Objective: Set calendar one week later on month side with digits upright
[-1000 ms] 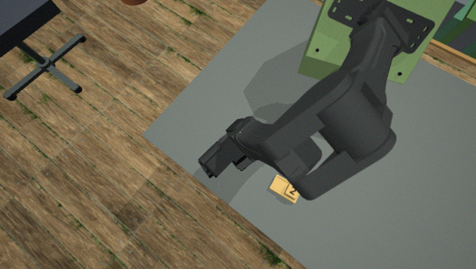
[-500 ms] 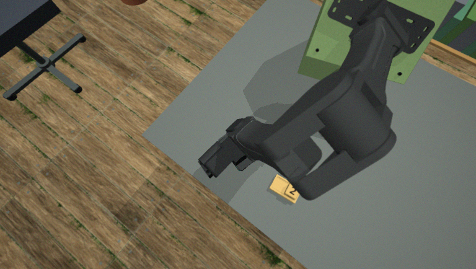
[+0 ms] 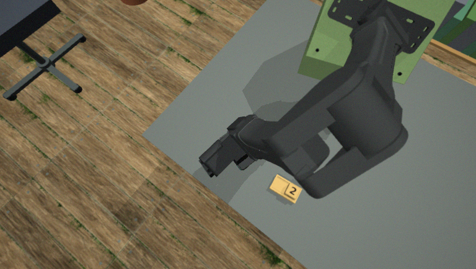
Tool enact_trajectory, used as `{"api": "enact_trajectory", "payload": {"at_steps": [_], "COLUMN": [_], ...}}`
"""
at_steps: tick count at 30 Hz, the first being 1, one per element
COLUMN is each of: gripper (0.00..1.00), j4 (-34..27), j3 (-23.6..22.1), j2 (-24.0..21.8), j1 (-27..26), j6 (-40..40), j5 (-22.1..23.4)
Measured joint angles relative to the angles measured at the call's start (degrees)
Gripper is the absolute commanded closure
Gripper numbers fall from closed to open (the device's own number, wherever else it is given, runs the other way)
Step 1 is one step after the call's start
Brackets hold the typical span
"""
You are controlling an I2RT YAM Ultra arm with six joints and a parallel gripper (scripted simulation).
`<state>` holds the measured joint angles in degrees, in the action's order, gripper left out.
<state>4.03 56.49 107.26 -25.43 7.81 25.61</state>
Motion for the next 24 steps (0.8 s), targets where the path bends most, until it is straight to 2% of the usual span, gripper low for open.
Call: {"api": "enact_trajectory", "payload": {"at_steps": [7, 15, 22, 23, 24], "gripper": [0.53, 0.53, 0.53, 0.0, 0.0], "j4": [-2.84, -9.07, -12.04, -12.31, -12.5], "j3": [-1.73, -3.65, -3.8, -3.8, -3.8], "j2": [-5.46, -13.05, -14.93, -14.95, -14.95], "j1": [-2.05, -5.35, -6.27, -6.29, -6.32], "j6": [-1.33, -3.72, -4.94, -5.03, -5.07], "j5": [1.11, 3.02, 4.0, 4.04, 4.09]}}
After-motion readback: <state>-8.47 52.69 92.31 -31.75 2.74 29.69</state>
